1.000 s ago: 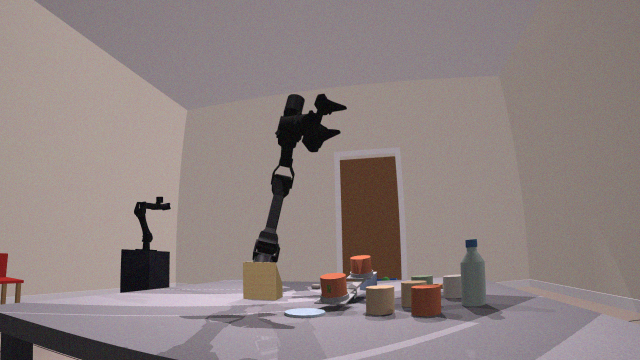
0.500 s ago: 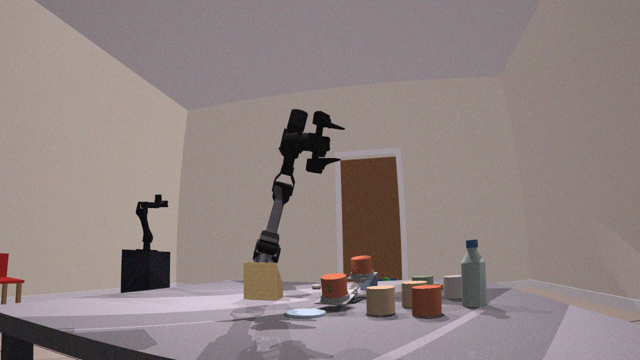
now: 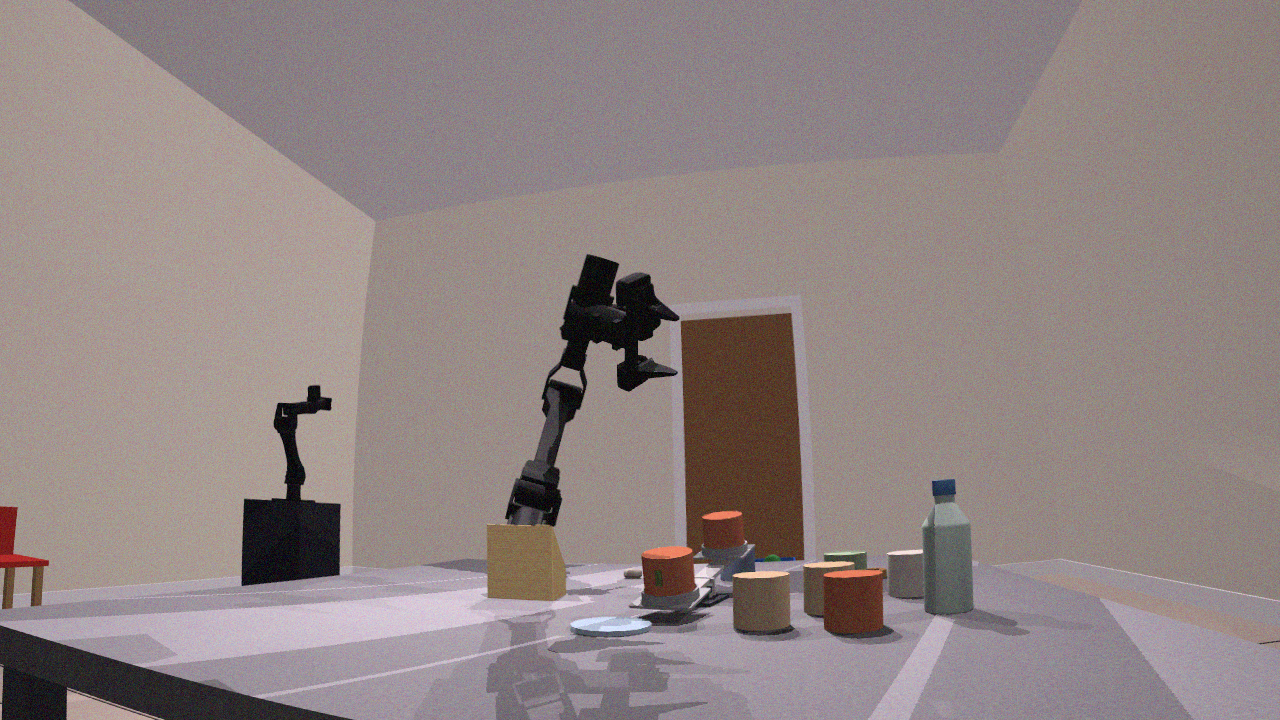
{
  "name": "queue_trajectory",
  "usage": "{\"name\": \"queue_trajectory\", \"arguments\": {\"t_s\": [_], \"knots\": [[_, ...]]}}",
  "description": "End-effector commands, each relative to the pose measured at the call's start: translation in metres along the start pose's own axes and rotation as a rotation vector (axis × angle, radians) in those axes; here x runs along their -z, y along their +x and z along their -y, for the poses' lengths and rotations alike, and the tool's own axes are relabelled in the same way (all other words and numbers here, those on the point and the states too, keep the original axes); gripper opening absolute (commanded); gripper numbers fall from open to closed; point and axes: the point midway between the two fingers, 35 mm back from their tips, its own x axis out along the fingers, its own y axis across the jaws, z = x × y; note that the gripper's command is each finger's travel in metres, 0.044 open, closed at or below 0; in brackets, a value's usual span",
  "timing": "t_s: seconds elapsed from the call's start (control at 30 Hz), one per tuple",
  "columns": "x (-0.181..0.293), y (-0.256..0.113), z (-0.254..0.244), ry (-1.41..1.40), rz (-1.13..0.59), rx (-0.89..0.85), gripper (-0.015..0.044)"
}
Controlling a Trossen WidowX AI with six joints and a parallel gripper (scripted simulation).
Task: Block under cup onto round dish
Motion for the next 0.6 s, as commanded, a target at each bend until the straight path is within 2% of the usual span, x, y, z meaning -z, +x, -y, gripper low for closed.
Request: {"name": "queue_trajectory", "arguments": {"t_s": [0.0, 0.57], "knots": [[0.005, -0.002, -0.03, 0.155, -0.036, -0.049, 0.044], [0.025, -0.018, -0.138, 0.693, -0.199, -0.203, 0.044]]}}
